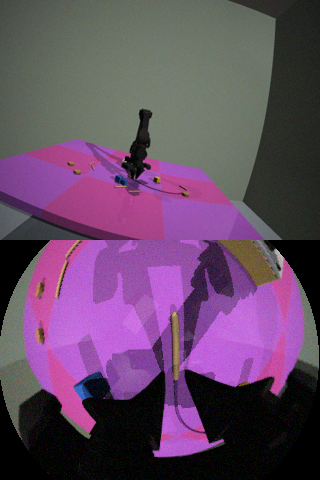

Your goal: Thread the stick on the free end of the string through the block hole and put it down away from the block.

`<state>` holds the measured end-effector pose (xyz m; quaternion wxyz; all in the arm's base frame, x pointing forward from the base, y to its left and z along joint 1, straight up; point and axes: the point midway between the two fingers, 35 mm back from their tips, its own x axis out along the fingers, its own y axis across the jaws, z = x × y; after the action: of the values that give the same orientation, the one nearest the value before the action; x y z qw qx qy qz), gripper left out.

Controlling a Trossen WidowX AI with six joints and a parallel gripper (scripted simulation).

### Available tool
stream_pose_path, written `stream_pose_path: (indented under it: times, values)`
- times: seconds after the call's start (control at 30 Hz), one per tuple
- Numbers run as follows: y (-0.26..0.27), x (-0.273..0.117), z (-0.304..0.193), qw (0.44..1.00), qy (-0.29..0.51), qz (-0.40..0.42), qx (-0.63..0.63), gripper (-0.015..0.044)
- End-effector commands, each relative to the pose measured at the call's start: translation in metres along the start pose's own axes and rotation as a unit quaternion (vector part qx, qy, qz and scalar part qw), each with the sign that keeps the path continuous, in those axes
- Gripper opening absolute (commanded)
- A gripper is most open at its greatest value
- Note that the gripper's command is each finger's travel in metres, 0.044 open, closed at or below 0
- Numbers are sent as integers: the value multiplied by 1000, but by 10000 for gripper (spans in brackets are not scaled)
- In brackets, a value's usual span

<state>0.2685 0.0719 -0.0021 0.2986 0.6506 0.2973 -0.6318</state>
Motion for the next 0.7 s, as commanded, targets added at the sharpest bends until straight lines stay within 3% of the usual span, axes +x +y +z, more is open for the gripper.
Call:
stream_pose_path:
  times: [0.0, 0.1, 0.27, 0.67]
  values:
    - [-1, 3, 1, 1000, -2, -3, 3, 124]
    - [-1, 3, 1, 1000, -2, -3, 3, 124]
    - [-1, 1, 1, 1000, -2, -1, 0, 0]
    - [0, -3, 0, 1000, -2, -1, 0, 0]
